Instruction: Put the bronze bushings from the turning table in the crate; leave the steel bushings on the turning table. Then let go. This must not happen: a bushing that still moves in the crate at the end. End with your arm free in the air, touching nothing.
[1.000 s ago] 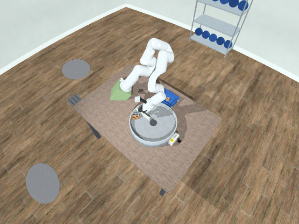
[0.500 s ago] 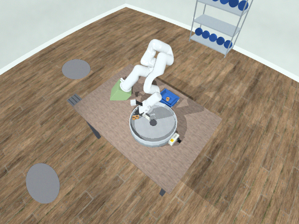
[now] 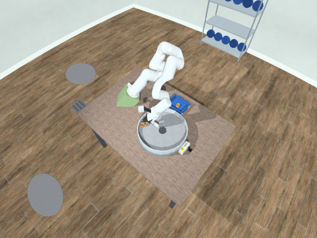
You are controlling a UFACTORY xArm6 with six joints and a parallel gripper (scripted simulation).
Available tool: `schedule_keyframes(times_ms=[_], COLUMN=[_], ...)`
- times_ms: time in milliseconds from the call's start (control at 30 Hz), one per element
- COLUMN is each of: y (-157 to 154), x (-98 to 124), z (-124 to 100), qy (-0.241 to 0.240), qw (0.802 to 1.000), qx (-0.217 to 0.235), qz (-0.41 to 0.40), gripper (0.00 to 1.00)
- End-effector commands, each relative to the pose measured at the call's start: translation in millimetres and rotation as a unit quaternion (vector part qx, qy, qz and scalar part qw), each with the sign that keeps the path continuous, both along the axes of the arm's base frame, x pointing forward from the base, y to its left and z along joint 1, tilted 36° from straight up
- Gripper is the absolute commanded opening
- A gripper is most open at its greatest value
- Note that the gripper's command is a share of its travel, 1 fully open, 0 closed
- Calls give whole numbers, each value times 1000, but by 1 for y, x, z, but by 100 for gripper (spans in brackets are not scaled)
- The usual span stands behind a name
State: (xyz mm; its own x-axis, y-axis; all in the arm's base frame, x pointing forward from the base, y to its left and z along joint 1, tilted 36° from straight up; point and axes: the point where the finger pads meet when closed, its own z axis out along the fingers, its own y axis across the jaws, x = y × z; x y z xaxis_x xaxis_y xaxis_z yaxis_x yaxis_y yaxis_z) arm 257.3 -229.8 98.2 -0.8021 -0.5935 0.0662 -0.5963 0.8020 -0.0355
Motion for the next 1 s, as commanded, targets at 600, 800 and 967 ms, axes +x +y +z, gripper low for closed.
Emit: schedule_keyframes(times_ms=[600,800,967], y=[-1,5,5], x=[3,12,12], z=[-4,-18,-18], qy=[-1,-1,-1], qw=[1000,1000,1000], qx=[-1,-1,-1], qz=[0,0,0], gripper=[10,10,10])
